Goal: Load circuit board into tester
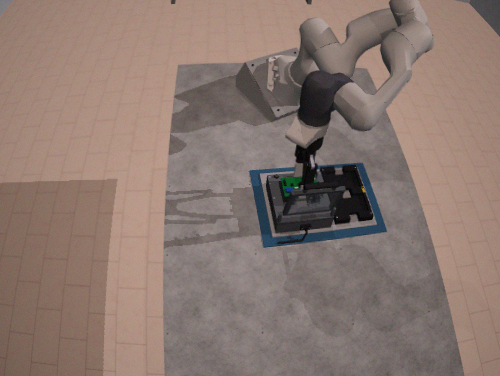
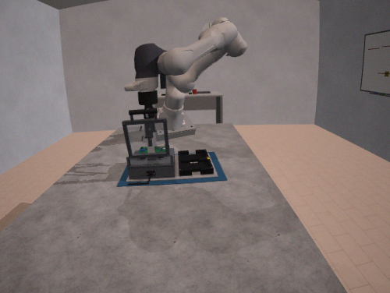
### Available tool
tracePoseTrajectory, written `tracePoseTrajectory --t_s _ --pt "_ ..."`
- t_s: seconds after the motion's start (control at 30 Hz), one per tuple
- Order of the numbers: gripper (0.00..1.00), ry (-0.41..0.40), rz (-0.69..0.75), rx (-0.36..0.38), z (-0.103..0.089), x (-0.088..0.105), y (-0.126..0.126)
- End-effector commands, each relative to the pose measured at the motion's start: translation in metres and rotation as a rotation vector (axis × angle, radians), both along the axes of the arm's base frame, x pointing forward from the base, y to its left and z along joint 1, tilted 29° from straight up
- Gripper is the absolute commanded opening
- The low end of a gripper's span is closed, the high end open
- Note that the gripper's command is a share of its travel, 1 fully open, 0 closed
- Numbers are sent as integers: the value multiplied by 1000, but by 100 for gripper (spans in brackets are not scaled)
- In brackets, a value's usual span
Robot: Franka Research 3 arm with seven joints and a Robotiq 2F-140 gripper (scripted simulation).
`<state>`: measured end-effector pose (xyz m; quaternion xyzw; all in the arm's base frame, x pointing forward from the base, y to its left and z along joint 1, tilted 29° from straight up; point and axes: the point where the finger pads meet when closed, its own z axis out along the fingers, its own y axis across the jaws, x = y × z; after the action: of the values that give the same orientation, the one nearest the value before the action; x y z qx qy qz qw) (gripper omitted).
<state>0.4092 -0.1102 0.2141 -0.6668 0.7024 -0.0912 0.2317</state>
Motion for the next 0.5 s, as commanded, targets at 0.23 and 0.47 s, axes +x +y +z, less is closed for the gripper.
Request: tracePoseTrajectory --t_s 0.23,0.47 --pt "46 -1 -4 1 1 1 0" --pt "46 -1 -4 1 -1 2 0"
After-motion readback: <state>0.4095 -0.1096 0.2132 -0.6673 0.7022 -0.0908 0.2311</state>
